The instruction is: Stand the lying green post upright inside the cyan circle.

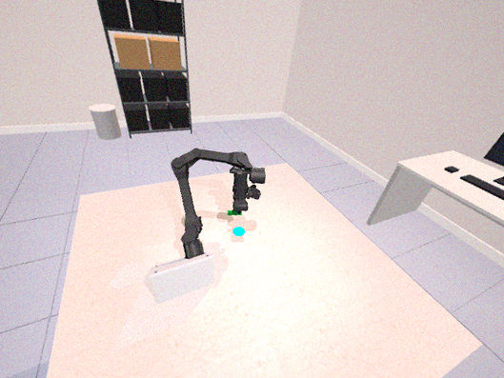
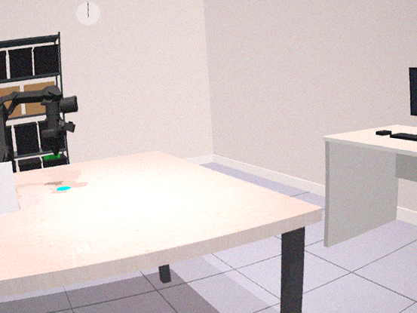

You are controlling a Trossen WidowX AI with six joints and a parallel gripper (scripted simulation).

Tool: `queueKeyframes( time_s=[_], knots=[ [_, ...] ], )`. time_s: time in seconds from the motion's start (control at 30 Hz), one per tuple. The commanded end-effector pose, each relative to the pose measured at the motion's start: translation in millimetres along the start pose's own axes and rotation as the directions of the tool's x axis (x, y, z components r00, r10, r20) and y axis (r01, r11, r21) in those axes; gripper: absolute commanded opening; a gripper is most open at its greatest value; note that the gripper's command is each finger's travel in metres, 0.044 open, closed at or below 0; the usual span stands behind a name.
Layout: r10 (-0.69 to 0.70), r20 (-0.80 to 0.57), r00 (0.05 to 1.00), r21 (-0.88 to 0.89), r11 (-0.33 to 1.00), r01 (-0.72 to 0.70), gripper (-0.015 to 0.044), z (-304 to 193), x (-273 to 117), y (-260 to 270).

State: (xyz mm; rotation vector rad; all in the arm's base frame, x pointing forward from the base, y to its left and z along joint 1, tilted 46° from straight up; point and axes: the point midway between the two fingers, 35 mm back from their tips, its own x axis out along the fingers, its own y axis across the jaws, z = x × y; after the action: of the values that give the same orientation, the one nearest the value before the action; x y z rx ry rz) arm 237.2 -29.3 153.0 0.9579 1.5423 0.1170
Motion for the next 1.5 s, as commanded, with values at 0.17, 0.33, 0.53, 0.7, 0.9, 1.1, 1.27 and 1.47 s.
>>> queueKeyframes(
  time_s=[0.17,0.33,0.53,0.7,0.9,1.1,1.27,1.47],
  knots=[
    [-0.059,0.018,0.998,-0.007,0.998,0.059,0.0022,-4,5,-3],
    [-0.088,0.03,0.996,-0.011,0.996,0.088,0.0022,-6,8,-4],
    [-0.122,0.046,0.992,-0.017,0.992,0.123,0.0022,-8,11,-5],
    [-0.149,0.061,0.987,-0.02,0.988,0.15,0.0022,-9,13,-7],
    [-0.18,0.081,0.98,-0.023,0.983,0.182,0.0022,-11,15,-8],
    [-0.209,0.103,0.972,-0.026,0.977,0.213,0.0022,-12,18,-10],
    [-0.233,0.122,0.965,-0.027,0.971,0.238,0.0022,-13,19,-11],
    [-0.259,0.146,0.955,-0.027,0.964,0.266,0.0022,-14,21,-12]
  ],
)
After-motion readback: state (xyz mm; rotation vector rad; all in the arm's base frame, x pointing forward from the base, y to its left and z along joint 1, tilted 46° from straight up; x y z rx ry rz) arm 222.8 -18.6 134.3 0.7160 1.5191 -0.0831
